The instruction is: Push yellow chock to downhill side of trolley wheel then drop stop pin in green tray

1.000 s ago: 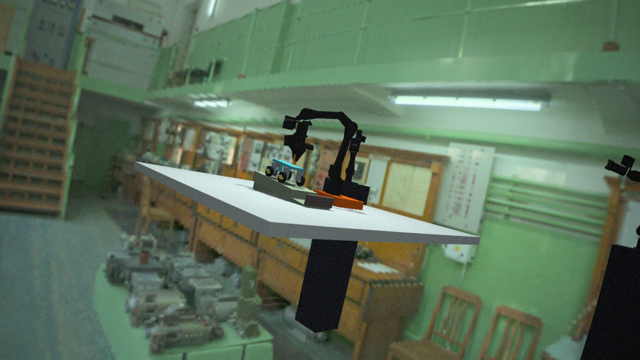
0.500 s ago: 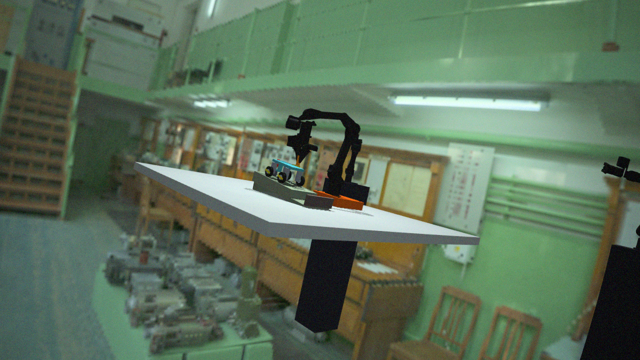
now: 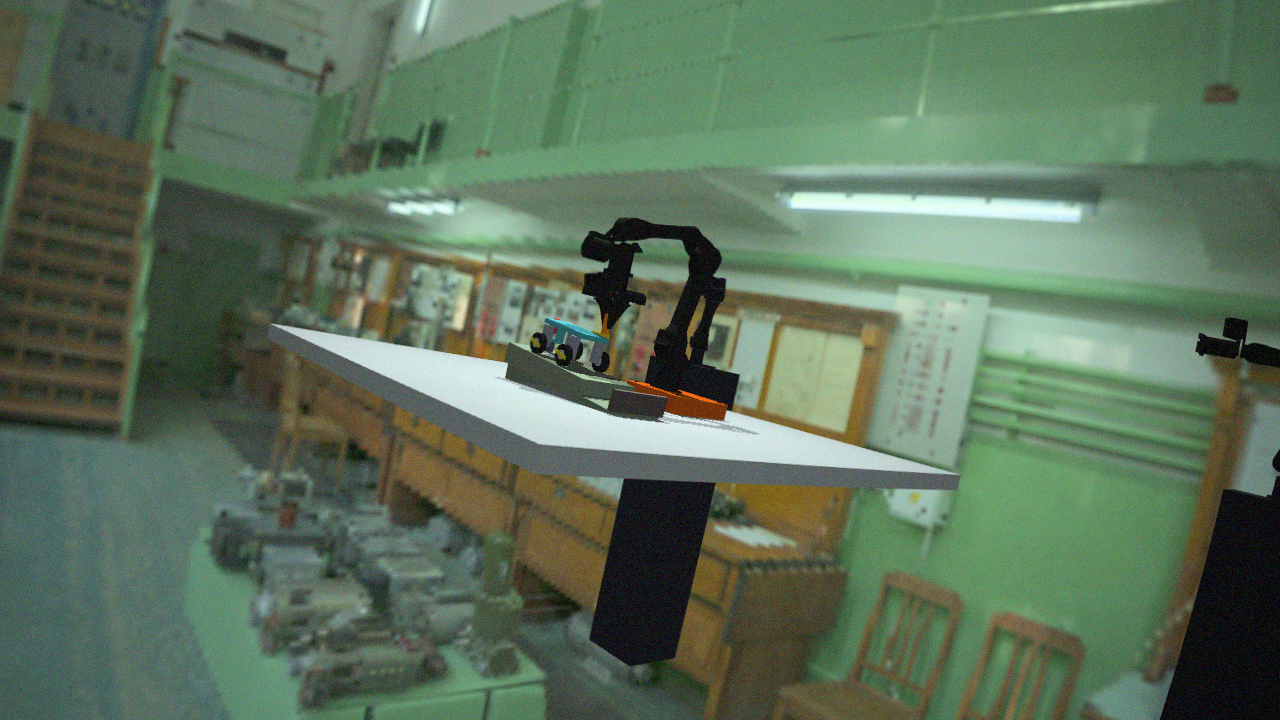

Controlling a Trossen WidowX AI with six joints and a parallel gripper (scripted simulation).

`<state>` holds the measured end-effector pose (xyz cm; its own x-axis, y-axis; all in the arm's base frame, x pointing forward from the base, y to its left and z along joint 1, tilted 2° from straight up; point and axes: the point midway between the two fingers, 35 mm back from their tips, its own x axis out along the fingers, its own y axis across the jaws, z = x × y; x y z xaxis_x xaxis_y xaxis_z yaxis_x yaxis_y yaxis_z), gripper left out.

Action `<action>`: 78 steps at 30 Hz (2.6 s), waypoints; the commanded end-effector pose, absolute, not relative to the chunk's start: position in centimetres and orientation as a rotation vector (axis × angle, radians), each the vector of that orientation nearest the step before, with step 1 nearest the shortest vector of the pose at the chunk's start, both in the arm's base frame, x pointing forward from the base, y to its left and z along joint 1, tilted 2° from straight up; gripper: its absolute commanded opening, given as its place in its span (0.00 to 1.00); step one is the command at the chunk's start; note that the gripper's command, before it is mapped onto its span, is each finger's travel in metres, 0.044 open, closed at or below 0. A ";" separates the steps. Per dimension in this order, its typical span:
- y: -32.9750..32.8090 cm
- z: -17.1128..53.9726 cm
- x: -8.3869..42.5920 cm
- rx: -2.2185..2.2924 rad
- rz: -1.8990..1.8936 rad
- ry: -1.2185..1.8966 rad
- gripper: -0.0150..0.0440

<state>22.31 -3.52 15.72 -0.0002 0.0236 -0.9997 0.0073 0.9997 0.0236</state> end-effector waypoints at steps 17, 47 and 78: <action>3.9 15.3 23.5 0.035 0.018 1.570 0.25; 15.0 14.8 25.5 0.042 0.026 1.569 0.25; 15.8 13.4 28.4 -0.044 -0.062 1.567 0.25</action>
